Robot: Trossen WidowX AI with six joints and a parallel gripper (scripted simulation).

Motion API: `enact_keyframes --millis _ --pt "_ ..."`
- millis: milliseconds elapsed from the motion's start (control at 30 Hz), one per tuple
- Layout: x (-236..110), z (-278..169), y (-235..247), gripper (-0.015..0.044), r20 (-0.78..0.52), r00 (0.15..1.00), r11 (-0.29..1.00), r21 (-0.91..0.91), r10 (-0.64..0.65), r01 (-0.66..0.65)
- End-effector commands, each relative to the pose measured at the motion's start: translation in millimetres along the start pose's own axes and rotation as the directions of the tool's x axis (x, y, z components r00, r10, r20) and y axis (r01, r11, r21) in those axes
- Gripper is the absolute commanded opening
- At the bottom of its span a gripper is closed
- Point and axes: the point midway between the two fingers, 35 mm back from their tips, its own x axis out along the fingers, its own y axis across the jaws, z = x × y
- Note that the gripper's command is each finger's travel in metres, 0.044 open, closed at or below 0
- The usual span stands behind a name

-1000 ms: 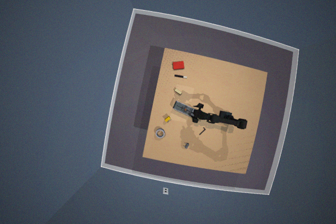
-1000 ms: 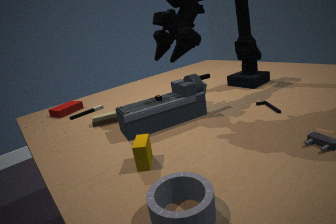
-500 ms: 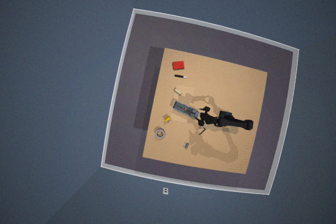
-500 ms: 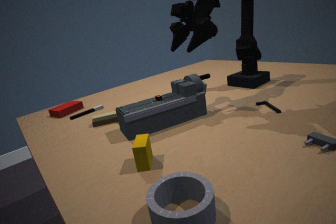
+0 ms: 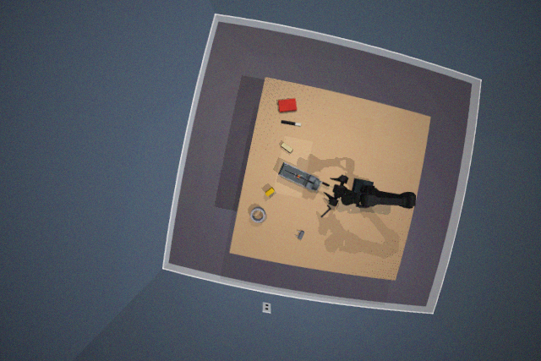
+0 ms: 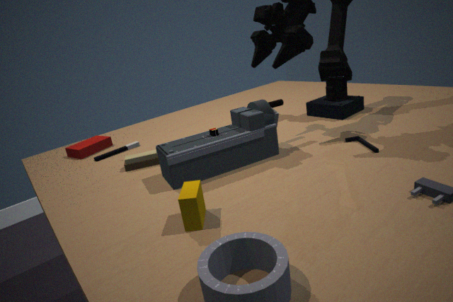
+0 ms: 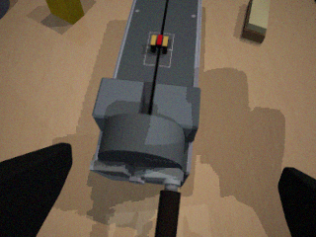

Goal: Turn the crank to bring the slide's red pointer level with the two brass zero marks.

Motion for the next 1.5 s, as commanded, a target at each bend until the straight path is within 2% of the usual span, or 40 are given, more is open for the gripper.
enact_keyframes --millis 0,433,1467 --pt "2.1 -7.0 -1.5 0.044 0.006 1.0 1.0 0.007 -0.007 0.007" --pt "38.8 -43.8 -1.6 0.044 0.006 1.0 1.0 0.007 -0.007 0.007" --pt "72.4 -74.6 -1.0 0.044 0.006 1.0 1.0 0.007 -0.007 0.007"
